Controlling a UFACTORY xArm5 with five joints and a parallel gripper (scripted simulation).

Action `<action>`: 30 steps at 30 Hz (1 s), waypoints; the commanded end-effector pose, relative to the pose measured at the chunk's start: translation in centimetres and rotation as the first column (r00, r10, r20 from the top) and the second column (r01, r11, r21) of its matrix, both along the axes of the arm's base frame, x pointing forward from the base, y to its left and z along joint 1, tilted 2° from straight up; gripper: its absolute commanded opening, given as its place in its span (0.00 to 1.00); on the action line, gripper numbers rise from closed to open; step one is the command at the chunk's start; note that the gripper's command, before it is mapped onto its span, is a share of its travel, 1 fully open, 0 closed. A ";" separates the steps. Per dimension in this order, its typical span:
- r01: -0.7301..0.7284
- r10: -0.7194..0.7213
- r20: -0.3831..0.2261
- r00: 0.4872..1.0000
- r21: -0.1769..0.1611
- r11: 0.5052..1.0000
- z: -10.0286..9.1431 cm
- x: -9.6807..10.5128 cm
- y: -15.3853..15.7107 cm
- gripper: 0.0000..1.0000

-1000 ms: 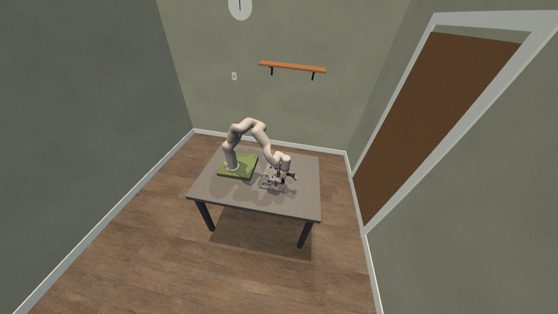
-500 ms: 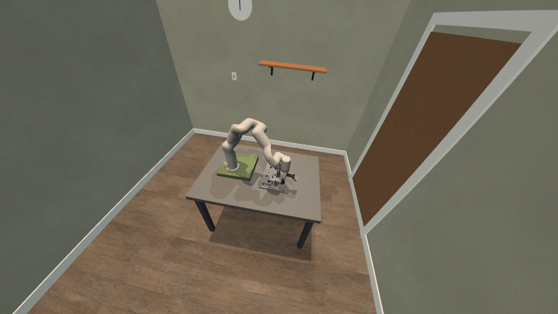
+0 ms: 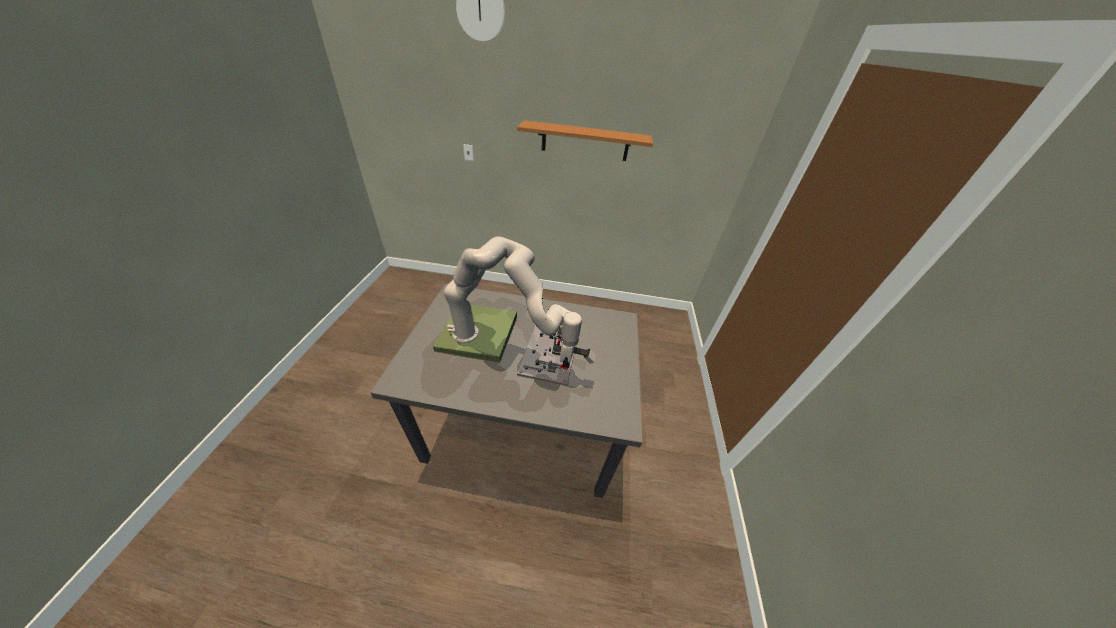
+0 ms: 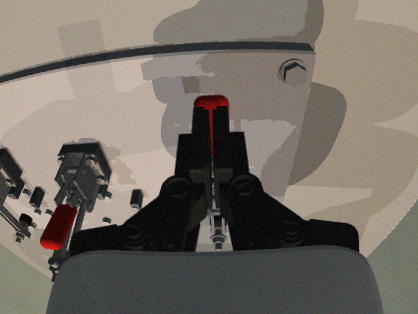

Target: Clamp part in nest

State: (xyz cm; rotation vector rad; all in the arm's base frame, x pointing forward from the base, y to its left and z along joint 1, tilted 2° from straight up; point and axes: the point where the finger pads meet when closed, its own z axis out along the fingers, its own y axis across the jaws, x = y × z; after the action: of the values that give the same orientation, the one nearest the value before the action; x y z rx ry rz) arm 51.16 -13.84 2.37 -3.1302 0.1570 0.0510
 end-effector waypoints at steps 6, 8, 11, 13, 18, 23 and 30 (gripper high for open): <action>0.000 0.000 0.004 1.000 -0.001 1.000 0.1 0.1 0.0 0.00; 0.000 0.000 0.004 1.000 -0.001 1.000 0.0 0.1 0.0 0.00; 0.000 0.000 0.004 1.000 -0.001 1.000 0.0 0.1 0.0 0.00; 0.000 0.000 0.004 1.000 -0.001 1.000 0.0 0.1 0.0 0.00; 0.000 0.000 0.004 1.000 -0.001 1.000 0.0 0.1 0.0 0.00; 0.000 0.000 0.004 1.000 -0.001 1.000 0.0 0.1 0.0 0.00; 0.000 0.000 0.004 1.000 -0.001 1.000 -0.2 0.1 0.0 0.00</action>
State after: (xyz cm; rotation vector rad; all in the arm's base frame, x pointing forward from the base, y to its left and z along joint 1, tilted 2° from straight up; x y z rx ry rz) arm 51.15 -13.84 2.05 -3.1302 0.1570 0.0512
